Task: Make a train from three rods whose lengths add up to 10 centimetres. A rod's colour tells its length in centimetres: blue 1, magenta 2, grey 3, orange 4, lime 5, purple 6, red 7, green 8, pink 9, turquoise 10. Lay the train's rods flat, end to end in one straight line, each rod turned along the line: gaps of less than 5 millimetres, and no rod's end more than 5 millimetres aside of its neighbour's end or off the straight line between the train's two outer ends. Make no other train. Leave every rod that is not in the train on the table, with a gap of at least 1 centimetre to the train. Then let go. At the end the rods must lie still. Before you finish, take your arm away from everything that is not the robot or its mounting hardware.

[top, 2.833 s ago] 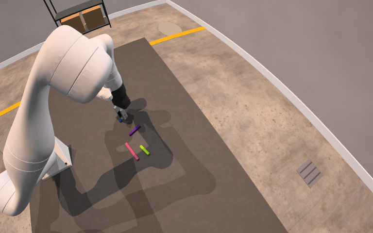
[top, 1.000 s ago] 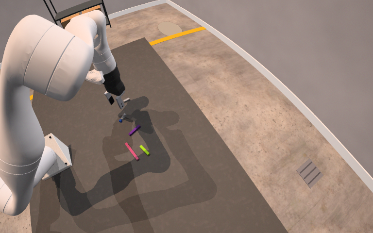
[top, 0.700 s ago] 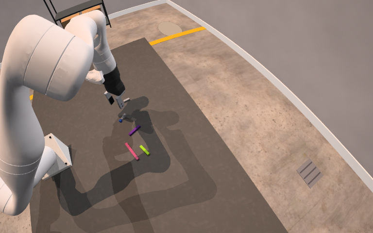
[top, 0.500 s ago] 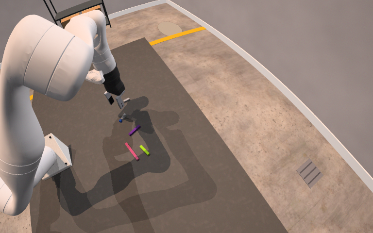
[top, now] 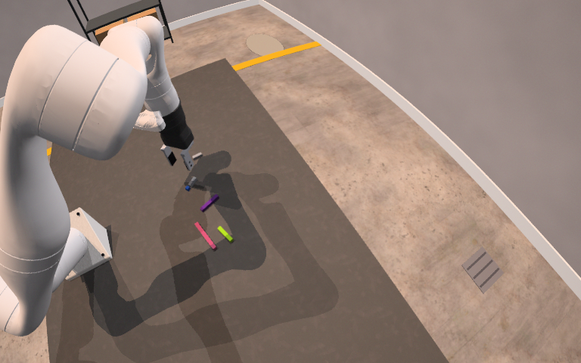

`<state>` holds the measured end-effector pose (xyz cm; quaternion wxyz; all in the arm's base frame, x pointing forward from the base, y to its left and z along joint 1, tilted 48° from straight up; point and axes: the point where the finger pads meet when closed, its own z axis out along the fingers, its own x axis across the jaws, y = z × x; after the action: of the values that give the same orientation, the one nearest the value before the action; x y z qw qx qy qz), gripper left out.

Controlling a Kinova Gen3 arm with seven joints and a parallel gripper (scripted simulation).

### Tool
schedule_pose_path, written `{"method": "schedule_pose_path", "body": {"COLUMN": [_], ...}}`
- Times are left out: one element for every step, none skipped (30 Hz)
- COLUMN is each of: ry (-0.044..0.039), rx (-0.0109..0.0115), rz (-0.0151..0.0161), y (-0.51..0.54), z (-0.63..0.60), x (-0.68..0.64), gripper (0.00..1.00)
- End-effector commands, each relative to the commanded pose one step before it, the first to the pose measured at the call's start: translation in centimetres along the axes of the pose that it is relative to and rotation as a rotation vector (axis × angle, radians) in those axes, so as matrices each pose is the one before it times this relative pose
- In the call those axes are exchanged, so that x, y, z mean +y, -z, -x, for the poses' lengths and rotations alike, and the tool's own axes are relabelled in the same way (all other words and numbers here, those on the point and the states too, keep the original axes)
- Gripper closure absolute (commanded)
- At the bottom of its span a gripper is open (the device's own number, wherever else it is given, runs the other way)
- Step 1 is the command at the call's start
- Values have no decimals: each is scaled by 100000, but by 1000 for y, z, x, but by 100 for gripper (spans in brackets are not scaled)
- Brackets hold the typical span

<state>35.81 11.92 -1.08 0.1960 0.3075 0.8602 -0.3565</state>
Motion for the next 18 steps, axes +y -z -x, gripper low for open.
{"method": "schedule_pose_path", "body": {"ry": [5048, 1825, 1918, 0, 0, 2011, 2104, 2196, 2287, 2377, 2466, 2554, 2641, 2725, 2809, 2890, 2969, 3046], "rx": [-71, 53, 57, 0, 0, 61, 65, 70, 74, 78, 82, 86, 89, 93, 96, 99, 102, 104], "rz": [-533, -109, -112, 0, 0, -114, -116, -118, -118, -119, -118, -118, -116, -114, -112, -109, -105, -101], "y": [44, -30, -32, 0, 0, -33, -34, -35, -36, -37, -38, -39, -40, -41, -42, -42, -43, -43], "z": [531, 65, 67, 0, 0, 69, 70, 72, 73, 74, 74, 75, 75, 75, 74, 74, 73, 72], "x": [-436, -84, -88, 0, 0, -92, -96, -100, -104, -108, -112, -115, -119, -122, -126, -129, -131, -134], "gripper": [0, 0, 0, 0, 0, 0, 0, 0, 0, 0, 0, 0, 0, 0, 0, 0, 0, 0]}}
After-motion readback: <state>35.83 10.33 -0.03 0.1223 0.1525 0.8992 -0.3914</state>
